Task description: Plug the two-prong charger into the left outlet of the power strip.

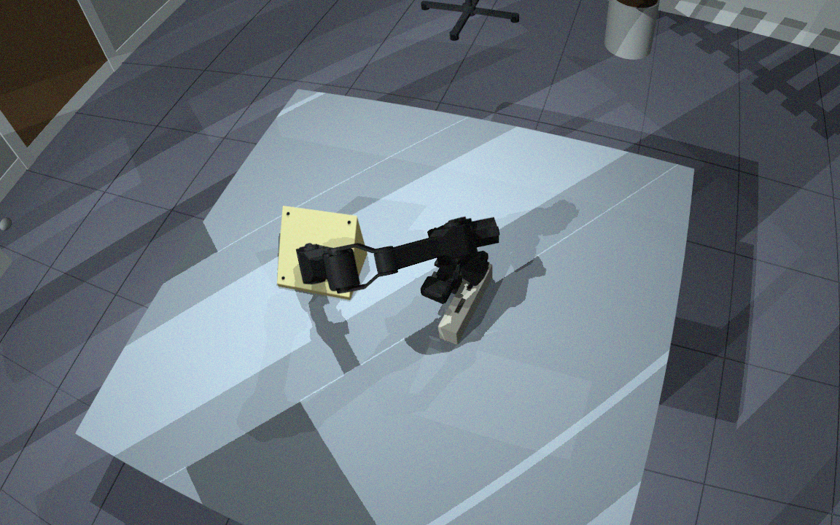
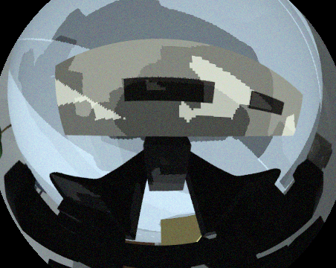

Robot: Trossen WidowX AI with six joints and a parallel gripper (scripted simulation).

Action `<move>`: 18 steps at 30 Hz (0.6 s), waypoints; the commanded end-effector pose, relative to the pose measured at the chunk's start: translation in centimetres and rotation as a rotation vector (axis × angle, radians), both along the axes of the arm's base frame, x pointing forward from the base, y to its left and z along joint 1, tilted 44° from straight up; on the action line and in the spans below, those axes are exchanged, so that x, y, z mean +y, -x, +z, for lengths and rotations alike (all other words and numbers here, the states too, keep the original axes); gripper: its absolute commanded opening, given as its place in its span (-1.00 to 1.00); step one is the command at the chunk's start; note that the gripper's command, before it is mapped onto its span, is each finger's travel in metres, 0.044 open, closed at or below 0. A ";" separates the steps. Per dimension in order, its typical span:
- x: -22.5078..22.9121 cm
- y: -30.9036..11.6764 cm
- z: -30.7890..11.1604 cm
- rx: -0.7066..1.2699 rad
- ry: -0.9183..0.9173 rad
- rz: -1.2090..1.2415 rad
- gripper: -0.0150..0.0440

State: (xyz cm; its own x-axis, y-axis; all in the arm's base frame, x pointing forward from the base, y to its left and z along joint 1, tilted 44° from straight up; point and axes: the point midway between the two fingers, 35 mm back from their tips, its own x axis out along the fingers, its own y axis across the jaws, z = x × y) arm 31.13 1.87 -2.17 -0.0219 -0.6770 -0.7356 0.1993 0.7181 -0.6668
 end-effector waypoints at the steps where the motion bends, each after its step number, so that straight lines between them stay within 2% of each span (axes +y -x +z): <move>1: 0.0 -0.2 0.1 0.000 0.004 0.004 -0.49; 18: -0.1 -0.8 0.2 0.000 0.004 0.004 -0.49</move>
State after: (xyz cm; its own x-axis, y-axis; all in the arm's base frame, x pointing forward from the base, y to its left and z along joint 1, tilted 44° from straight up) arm 31.42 1.82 -2.07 -0.0292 -0.6796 -0.7330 0.1903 0.7161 -0.6715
